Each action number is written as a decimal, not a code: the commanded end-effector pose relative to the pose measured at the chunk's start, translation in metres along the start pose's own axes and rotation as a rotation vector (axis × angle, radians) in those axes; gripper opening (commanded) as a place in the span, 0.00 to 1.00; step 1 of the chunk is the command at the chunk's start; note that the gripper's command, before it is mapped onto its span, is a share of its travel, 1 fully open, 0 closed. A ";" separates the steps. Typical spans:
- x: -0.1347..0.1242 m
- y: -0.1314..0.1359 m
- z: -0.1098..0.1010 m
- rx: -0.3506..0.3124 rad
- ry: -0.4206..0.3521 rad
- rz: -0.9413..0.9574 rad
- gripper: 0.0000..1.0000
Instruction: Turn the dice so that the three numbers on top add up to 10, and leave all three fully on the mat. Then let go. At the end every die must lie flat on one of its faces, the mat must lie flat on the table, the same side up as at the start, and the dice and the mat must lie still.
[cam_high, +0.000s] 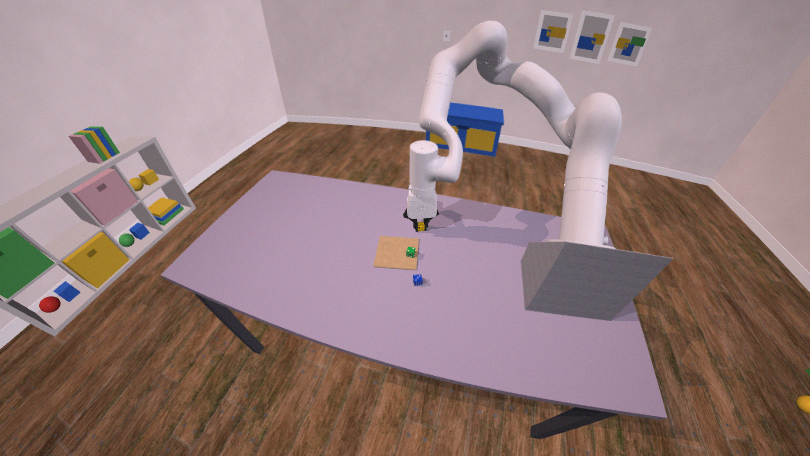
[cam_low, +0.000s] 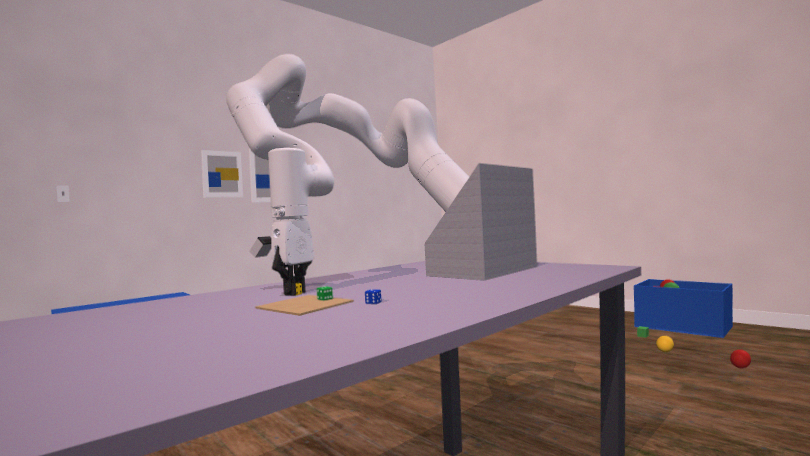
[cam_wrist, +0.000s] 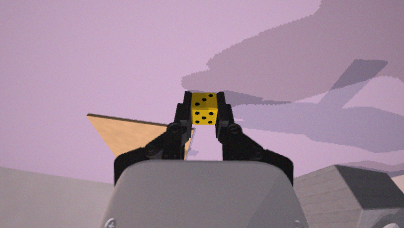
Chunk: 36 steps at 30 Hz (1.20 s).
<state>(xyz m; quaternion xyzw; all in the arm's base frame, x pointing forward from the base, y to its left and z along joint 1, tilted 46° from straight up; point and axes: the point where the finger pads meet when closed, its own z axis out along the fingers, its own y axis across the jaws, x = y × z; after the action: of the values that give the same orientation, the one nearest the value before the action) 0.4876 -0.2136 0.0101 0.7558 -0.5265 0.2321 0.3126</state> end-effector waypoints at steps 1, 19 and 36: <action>0.000 -0.001 0.000 0.001 0.000 0.000 0.21; 0.000 0.000 -0.060 0.001 0.000 0.000 0.21; 0.000 0.000 -0.100 0.001 0.000 0.000 0.21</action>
<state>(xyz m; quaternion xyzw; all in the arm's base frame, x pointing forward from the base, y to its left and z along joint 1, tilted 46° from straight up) 0.4853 -0.1429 0.0787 0.7558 -0.5264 0.2321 0.3125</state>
